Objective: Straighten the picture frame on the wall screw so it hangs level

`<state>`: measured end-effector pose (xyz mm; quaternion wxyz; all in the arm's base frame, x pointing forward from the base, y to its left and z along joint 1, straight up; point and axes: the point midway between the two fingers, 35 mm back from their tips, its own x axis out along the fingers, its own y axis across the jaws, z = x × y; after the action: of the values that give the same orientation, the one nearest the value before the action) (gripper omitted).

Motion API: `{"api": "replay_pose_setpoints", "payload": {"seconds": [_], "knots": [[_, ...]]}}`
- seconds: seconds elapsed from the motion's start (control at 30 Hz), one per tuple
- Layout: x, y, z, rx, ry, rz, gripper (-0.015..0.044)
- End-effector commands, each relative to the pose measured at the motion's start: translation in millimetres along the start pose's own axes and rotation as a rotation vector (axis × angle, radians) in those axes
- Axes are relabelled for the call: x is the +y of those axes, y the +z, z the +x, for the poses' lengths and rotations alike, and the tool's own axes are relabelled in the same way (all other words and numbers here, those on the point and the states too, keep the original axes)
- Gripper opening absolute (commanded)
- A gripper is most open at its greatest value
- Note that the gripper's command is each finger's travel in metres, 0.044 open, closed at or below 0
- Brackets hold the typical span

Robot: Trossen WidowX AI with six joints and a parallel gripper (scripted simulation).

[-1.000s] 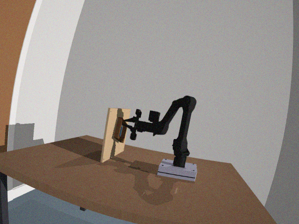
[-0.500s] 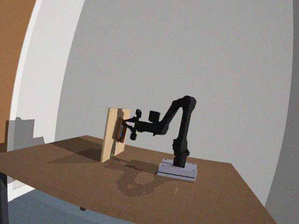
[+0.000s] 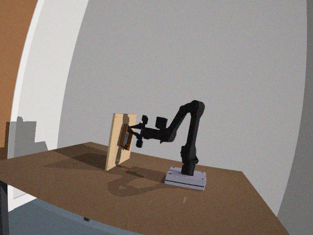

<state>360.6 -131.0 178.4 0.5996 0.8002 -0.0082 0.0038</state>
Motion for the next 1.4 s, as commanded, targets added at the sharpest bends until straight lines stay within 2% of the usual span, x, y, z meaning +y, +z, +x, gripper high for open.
{"api": "replay_pose_setpoints", "payload": {"seconds": [0.0, 0.8, 1.37], "knots": [[0.4, 0.1, -0.1, -0.003, 0.007, -0.008, 0.0000], [-2.9, -0.6, 0.0, 0.001, 0.001, -0.006, 0.0000], [-4.0, -0.9, 0.3, 0.000, 0.000, -0.131, 0.0000]]}}
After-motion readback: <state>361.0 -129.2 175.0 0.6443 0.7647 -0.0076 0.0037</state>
